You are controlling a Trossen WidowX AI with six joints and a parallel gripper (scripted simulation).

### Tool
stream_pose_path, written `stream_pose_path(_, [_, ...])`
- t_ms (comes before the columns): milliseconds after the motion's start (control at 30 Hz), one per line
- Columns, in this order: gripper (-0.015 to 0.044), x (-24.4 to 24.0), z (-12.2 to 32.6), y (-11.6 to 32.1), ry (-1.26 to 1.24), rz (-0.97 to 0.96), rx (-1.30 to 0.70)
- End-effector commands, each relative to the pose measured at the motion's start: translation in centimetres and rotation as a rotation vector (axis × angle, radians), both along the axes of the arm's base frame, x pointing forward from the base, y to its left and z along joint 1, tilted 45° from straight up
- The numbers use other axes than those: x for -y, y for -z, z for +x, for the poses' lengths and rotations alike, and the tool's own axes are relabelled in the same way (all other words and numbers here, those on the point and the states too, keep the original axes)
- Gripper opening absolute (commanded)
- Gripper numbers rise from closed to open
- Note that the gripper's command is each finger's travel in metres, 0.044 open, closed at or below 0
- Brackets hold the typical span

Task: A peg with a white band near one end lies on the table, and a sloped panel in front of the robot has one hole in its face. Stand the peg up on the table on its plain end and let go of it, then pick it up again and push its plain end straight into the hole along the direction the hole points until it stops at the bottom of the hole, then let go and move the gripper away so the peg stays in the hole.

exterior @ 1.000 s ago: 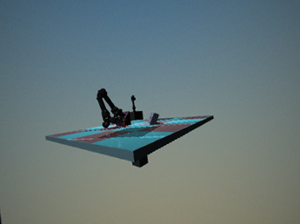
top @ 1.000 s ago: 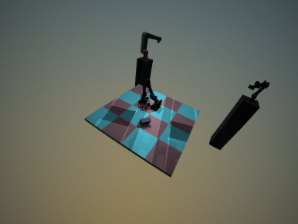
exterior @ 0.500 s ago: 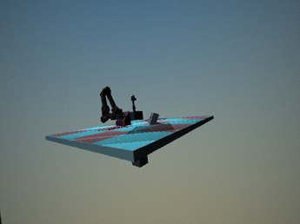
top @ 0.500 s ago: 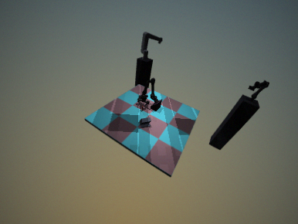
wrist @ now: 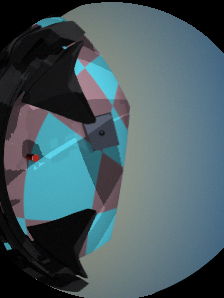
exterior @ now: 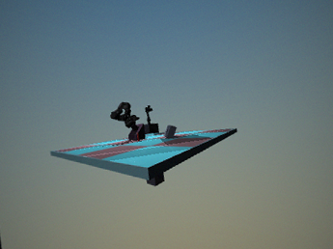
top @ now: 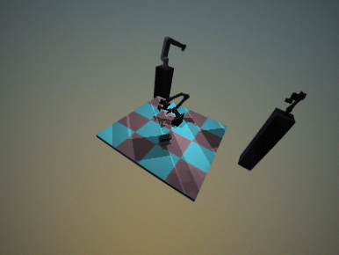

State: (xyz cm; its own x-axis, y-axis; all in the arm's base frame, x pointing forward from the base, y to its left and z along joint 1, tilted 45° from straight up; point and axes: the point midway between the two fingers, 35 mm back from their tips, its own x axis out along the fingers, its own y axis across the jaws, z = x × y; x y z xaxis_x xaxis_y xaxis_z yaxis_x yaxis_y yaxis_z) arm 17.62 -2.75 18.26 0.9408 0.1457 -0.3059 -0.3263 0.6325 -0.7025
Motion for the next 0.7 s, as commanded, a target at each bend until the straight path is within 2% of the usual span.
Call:
stream_pose_path(0, [0.0440,-1.4,-0.7,-0.8,0.011,0.011,0.023])
stream_pose_path(167, [0.0440,-1.2,-0.6,-0.5,0.027,0.044,-0.013])
stream_pose_path(667, [0.0440,0.1,-0.2,2.9,0.218,0.284,-0.413])
